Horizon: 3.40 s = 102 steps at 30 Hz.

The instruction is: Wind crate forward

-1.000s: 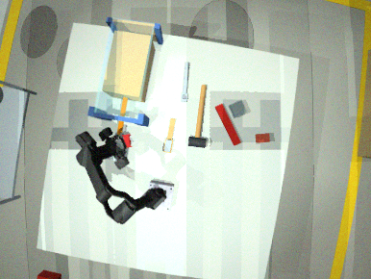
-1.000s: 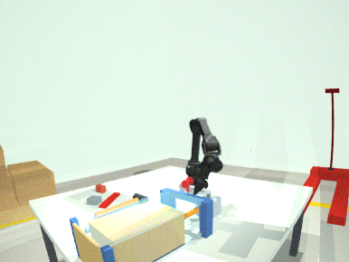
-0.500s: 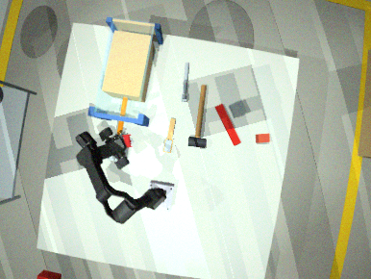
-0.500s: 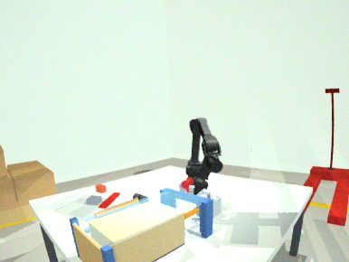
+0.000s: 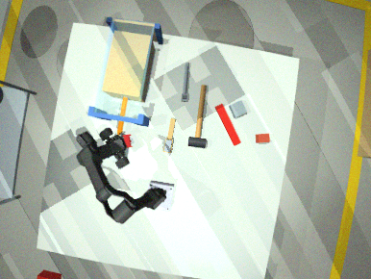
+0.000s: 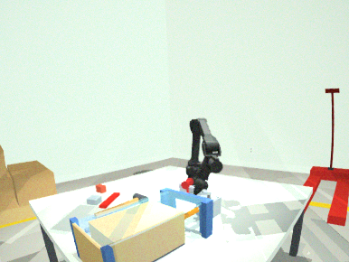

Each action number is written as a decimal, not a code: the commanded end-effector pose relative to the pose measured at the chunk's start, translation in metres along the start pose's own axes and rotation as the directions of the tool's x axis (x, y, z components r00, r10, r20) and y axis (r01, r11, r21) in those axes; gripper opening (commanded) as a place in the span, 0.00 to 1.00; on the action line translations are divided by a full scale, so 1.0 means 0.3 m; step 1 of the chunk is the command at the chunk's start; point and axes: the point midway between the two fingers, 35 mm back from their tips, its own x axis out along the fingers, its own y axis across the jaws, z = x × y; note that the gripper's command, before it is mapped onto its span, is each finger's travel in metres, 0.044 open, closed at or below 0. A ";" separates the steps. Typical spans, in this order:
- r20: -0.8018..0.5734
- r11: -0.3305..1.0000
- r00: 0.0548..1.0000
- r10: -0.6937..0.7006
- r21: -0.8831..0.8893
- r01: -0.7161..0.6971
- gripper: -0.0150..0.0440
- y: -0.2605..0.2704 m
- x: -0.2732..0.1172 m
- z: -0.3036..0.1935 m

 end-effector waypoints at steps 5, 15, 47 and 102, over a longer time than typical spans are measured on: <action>0.000 1.000 1.000 -0.001 0.004 0.001 0.25 -0.001 0.005 -0.003; 0.000 1.000 1.000 -0.001 0.004 0.001 0.25 -0.001 0.010 -0.005; 0.000 1.000 1.000 -0.001 0.004 0.001 0.25 -0.001 0.020 -0.010; -0.003 0.992 0.999 -0.050 0.114 0.050 0.30 -0.022 0.061 -0.030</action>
